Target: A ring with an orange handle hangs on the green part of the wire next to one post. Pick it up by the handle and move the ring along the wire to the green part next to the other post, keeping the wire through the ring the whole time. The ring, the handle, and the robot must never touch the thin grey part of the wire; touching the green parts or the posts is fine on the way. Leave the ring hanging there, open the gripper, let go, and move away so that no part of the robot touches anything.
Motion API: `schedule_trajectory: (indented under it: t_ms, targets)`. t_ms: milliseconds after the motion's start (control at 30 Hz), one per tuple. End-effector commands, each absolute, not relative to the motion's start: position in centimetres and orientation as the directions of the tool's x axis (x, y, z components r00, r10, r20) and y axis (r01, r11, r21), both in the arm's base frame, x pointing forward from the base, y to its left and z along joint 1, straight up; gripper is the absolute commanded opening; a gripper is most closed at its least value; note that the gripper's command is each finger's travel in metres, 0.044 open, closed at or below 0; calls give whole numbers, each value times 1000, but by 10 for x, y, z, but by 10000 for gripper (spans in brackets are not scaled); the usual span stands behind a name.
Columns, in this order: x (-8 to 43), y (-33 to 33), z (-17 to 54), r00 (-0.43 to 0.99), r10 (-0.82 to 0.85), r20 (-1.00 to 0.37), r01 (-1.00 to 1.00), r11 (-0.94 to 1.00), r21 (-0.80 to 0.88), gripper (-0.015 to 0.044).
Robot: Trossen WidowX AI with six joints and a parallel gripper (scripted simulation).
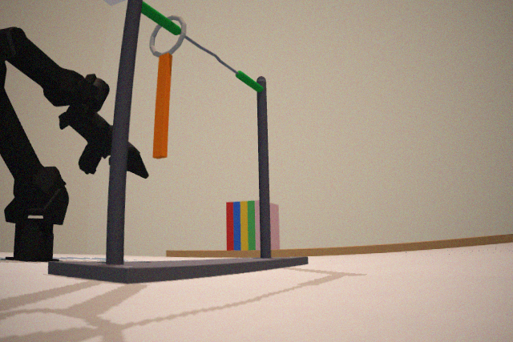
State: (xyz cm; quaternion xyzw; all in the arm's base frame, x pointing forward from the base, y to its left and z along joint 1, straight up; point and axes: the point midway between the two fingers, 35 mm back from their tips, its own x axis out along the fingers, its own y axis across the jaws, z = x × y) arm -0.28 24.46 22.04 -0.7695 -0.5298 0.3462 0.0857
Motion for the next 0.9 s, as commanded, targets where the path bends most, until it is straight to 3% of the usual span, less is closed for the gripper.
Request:
schedule_trajectory:
  t_ms: [0, 267, 567, 867]
  targets:
    - [-2, 245, 220, 201, 874, -442, 751, -427, -503, 374]
    - [37, 244, 208, 289, 846, -449, 518, -533, -669, 164]
    - [84, 235, 194, 393, 802, -450, 182, -547, -817, 160]
    - [127, 214, 182, 492, 749, -444, -144, -434, -890, 160]
